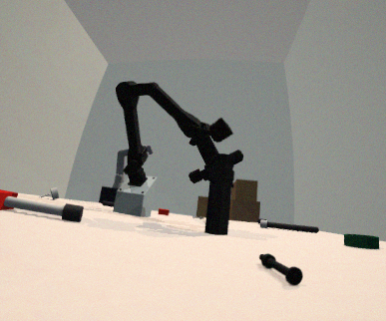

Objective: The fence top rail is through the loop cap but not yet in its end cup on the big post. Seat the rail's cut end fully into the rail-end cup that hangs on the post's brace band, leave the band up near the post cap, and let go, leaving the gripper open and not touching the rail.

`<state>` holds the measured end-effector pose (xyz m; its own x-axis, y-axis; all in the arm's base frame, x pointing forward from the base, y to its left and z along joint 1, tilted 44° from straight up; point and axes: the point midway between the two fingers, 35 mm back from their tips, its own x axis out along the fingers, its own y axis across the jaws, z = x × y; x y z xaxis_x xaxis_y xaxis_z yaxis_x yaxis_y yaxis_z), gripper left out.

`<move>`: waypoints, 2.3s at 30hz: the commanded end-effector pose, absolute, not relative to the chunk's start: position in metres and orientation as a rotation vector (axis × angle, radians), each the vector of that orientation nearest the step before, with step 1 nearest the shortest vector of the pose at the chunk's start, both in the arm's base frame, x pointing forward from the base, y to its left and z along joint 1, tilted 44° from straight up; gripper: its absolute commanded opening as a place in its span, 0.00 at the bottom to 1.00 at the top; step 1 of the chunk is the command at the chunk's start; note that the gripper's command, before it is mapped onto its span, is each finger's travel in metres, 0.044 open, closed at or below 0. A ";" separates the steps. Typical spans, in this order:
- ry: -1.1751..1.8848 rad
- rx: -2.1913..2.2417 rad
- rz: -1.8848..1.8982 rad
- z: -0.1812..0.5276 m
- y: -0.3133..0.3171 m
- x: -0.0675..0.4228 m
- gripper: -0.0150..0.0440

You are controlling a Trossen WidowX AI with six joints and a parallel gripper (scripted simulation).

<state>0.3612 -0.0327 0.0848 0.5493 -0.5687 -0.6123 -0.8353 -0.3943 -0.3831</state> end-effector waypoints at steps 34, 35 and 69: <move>1.104 -2.155 0.597 0.083 -0.033 0.353 0.25; 1.105 -2.155 0.596 0.083 -0.033 0.353 0.25; 1.099 -2.157 0.615 0.084 0.017 0.347 1.00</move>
<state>0.3467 0.0040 0.0816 0.5387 -0.5348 -0.6510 -0.8329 -0.4544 -0.3159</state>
